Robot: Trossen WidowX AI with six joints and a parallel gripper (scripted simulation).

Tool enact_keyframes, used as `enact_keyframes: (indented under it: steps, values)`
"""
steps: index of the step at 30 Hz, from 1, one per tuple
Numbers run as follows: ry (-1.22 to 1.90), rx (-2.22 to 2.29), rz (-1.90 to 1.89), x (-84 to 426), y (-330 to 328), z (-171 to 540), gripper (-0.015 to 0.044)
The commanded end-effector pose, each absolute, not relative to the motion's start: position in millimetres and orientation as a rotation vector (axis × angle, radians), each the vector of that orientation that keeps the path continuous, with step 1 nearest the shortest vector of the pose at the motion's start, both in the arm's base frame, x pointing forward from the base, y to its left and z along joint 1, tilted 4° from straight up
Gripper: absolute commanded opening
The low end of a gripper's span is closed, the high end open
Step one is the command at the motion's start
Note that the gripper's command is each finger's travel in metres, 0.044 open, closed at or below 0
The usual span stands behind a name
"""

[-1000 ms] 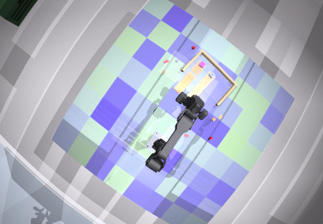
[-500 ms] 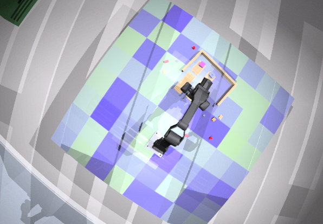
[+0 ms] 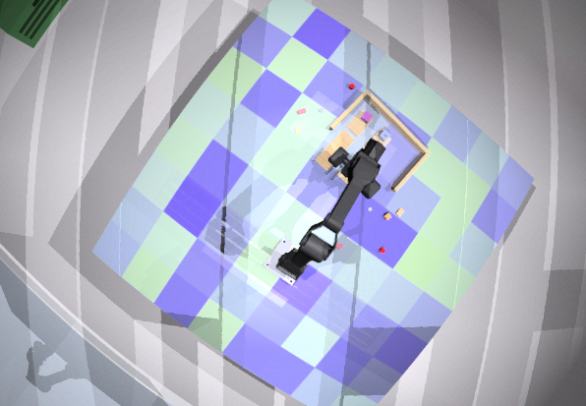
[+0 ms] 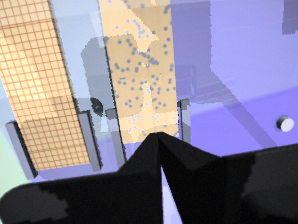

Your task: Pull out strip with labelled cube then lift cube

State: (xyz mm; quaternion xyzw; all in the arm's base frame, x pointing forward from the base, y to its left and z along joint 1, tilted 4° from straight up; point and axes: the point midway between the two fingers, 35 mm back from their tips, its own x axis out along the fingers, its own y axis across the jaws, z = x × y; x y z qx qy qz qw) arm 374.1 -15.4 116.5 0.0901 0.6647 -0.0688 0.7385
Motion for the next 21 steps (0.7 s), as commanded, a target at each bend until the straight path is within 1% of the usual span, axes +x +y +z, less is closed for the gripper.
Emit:
enact_keyframes:
  steps: [1, 21]
  values:
    - [1.464, 0.199, -0.159, 374.4, -15.4, 107.2, 0.0000]
    - [1.464, 0.199, -0.159, 378.8, -13.4, 74.8, 0.0000]
